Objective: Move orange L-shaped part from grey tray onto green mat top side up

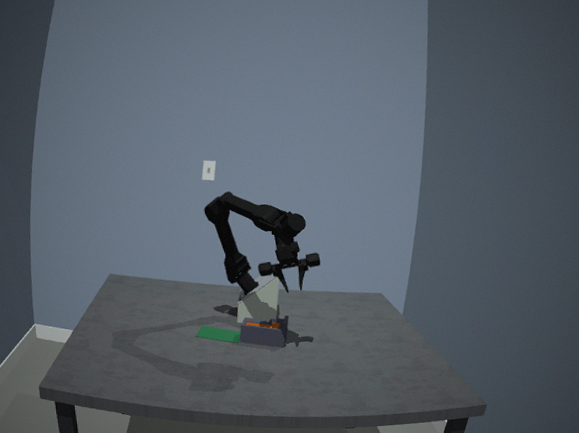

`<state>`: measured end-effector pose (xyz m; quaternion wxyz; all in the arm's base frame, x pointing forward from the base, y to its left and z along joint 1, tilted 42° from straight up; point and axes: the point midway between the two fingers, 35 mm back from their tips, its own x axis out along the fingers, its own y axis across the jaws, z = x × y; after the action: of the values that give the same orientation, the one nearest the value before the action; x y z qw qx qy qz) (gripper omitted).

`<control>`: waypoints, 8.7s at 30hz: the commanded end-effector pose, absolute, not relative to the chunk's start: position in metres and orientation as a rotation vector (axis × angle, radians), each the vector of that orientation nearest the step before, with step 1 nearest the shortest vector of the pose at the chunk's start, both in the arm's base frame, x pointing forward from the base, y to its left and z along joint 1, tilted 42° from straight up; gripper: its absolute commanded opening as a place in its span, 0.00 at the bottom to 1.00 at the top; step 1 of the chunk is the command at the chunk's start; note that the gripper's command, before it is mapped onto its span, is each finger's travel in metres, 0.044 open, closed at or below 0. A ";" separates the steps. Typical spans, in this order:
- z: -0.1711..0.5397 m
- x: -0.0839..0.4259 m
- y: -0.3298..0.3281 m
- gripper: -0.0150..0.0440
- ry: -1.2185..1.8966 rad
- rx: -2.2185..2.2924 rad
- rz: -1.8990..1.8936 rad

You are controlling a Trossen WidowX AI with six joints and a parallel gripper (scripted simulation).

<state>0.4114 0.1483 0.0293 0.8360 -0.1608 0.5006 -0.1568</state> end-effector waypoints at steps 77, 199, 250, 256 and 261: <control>-0.112 0.274 0.032 0.56 1.471 -0.382 -0.736; -0.010 0.272 0.019 0.73 1.800 -1.537 0.600; -0.036 0.272 -0.006 0.25 1.792 -1.528 0.591; -0.034 0.271 -0.003 0.25 1.794 -1.530 0.593; -0.028 0.271 0.002 0.25 1.797 -1.533 0.596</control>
<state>0.2678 -0.0038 -0.0338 0.3393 -0.5902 0.6953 0.2304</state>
